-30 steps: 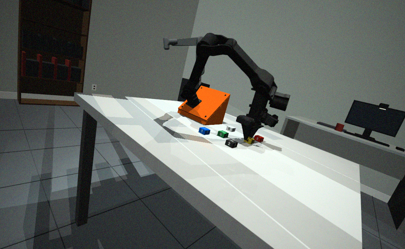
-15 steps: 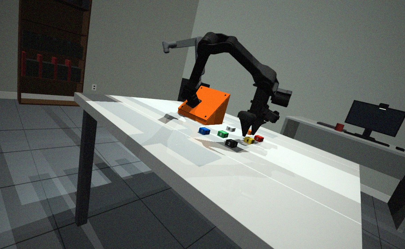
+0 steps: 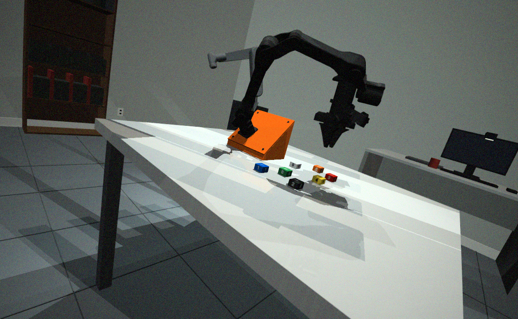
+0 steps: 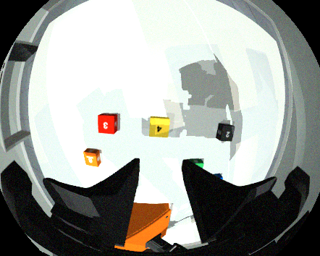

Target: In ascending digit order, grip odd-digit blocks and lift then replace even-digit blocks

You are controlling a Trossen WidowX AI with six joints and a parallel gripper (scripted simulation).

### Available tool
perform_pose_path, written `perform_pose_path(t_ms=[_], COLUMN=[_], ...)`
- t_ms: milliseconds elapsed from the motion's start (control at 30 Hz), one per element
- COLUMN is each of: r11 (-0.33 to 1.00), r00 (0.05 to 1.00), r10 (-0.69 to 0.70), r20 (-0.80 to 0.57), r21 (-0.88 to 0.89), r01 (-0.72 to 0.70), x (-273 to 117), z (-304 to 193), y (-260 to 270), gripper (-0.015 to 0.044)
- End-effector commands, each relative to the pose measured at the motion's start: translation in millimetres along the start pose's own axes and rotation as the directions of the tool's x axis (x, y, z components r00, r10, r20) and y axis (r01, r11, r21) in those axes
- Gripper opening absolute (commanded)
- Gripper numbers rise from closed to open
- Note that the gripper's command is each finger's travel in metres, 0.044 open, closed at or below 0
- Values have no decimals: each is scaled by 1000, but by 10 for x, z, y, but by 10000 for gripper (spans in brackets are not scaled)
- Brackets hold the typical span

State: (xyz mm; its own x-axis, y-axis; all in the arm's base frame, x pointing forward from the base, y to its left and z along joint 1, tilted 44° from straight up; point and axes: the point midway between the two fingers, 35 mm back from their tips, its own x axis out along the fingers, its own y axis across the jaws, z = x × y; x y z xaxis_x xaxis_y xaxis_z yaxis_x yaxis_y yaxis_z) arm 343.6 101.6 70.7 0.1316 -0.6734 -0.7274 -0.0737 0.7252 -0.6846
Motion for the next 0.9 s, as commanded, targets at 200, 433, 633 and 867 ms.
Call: perform_pose_path(t_ms=[200,433,633,867], r11=[1000,1000,1000,1000], r00=[1000,1000,1000,1000], r10=[1,17,9,9], r20=[-13,-12,-15,-15], r21=[10,1,9,9], r01=[-1,-17,-9,-9], x=[-68,-108,-90,20], z=[-21,-337,-774,-775], y=[-29,706,1306,1327], gripper=[120,120,120,172])
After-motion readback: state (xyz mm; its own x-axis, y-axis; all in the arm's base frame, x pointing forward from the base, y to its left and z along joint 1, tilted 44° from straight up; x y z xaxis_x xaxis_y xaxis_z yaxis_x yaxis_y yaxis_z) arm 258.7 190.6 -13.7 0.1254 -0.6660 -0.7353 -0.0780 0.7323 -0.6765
